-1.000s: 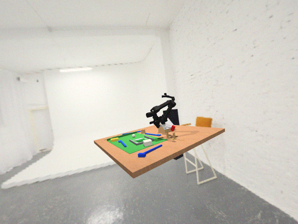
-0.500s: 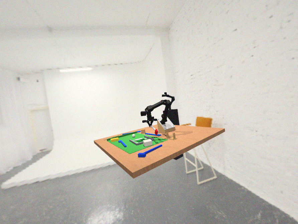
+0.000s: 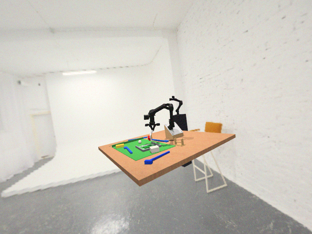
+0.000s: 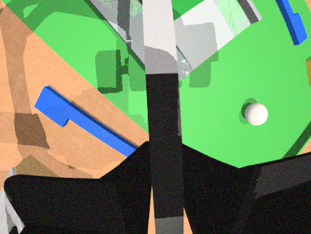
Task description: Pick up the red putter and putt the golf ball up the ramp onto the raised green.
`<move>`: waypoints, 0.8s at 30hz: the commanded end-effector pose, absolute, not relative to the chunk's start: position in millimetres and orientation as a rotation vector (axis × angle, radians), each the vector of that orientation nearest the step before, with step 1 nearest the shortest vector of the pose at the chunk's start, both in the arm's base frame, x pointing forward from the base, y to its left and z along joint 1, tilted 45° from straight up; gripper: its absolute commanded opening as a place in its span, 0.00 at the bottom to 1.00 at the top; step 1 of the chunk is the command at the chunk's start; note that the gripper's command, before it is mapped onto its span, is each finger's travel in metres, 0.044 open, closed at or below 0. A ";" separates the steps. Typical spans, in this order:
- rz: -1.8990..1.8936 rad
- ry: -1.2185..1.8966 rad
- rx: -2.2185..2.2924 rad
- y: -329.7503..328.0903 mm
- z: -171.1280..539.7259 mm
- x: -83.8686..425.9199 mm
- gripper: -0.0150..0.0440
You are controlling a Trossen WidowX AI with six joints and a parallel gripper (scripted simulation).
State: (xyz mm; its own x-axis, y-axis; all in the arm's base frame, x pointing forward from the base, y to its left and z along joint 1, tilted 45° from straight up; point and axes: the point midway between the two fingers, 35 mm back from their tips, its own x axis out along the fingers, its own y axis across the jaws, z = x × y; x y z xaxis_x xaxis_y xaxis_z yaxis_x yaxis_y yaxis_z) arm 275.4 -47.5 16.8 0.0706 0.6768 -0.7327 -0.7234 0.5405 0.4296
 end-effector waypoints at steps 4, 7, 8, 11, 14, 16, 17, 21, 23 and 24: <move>0.921 1.188 0.101 -86.3 -11.0 267.7 0.25; 0.866 1.239 0.173 -101.3 -23.9 260.6 0.25; 0.848 1.255 0.197 -106.1 -28.2 258.0 0.25; 0.794 1.302 0.271 -119.9 -41.2 249.2 0.25; 0.740 1.346 0.345 -132.7 -54.2 239.3 0.25; 0.704 1.374 0.396 -140.7 -62.9 232.1 0.25; 0.686 1.388 0.421 -144.5 -67.2 228.3 0.25; 0.616 1.440 0.522 -158.3 -84.5 212.1 0.25; 0.585 1.463 0.569 -163.9 -92.7 203.8 0.25; 0.571 1.473 0.591 -166.3 -96.5 199.7 0.25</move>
